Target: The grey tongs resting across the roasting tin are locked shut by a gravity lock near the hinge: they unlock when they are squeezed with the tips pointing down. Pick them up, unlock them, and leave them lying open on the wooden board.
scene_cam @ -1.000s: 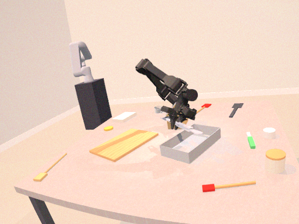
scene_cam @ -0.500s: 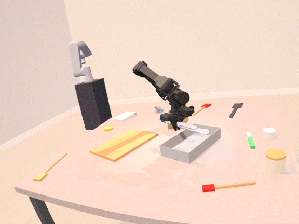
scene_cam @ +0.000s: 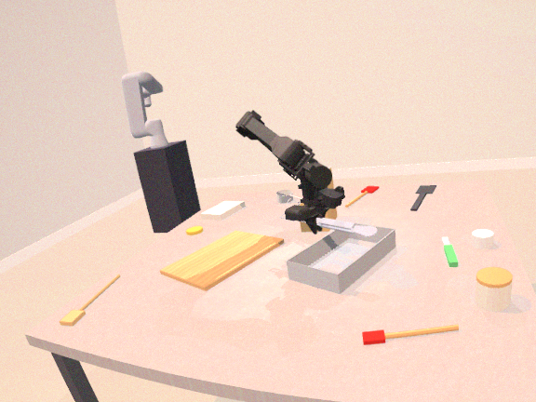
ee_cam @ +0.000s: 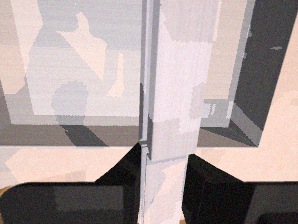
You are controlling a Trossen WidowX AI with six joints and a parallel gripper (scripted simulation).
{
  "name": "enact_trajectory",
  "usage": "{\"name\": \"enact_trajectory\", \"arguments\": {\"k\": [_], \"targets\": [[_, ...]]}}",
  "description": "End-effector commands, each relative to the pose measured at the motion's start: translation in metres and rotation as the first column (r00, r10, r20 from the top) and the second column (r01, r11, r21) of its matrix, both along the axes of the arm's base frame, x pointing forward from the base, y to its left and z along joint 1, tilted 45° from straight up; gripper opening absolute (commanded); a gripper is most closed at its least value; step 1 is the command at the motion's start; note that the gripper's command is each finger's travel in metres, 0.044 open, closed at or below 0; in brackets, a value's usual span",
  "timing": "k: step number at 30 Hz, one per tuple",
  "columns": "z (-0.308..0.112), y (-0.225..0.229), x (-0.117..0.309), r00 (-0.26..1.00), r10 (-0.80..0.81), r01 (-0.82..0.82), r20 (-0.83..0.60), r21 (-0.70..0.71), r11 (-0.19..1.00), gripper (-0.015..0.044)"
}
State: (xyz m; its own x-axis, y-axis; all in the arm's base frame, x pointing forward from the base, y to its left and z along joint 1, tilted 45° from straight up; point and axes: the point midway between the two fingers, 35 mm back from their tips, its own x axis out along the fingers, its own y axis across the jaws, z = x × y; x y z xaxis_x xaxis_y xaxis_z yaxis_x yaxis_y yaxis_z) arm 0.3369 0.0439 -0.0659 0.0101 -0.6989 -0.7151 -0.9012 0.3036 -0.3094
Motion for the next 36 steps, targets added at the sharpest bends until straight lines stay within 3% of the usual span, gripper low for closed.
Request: {"name": "enact_trajectory", "arguments": {"k": [1, 18, 36], "targets": [[0.006, -0.006, 0.004, 0.999, 0.037, -0.037, -0.03, 0.003, 0.999, -0.015], [0.041, -0.053, 0.022, 0.897, 0.322, -0.319, -0.302, 0.059, 0.946, -0.015], [0.079, -0.107, 0.03, 0.63, 0.557, -0.561, -0.541, 0.179, 0.808, -0.015]]}}
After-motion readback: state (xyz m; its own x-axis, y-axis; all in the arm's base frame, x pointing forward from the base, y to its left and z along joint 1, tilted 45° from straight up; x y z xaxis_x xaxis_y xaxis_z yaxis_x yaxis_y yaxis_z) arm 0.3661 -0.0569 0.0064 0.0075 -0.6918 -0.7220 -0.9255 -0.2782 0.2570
